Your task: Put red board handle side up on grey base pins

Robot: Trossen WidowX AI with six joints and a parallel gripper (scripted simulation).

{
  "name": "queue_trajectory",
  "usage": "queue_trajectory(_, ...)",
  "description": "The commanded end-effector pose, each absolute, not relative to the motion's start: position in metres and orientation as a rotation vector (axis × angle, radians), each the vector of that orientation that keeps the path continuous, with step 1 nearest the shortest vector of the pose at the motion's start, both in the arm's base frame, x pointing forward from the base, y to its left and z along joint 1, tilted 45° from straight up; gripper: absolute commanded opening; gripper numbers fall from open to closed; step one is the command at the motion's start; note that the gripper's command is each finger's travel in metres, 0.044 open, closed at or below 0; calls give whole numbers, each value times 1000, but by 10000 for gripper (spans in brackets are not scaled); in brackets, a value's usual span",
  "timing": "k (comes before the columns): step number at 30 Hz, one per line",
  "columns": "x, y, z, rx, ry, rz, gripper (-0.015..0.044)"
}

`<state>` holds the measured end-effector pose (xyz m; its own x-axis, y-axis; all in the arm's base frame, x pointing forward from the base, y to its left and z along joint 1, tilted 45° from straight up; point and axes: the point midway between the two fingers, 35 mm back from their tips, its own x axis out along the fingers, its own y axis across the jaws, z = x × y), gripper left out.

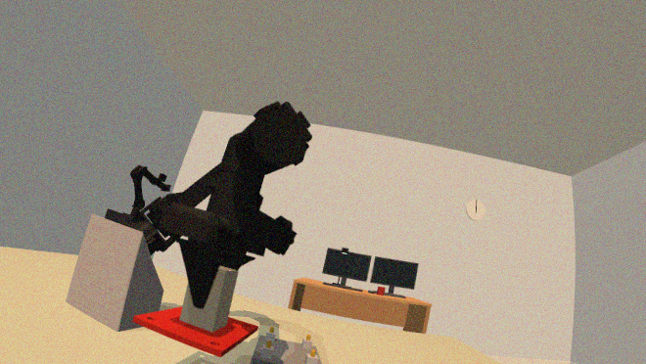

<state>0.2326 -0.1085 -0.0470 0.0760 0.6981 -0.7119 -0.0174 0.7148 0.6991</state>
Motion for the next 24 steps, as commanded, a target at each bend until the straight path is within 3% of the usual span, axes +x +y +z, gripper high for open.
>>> queue_trajectory(1, 238, -107, -41, 597, 1408, 586, 0)
queue_trajectory(24, 269, -82, -8, 554, 1399, 593, 0)
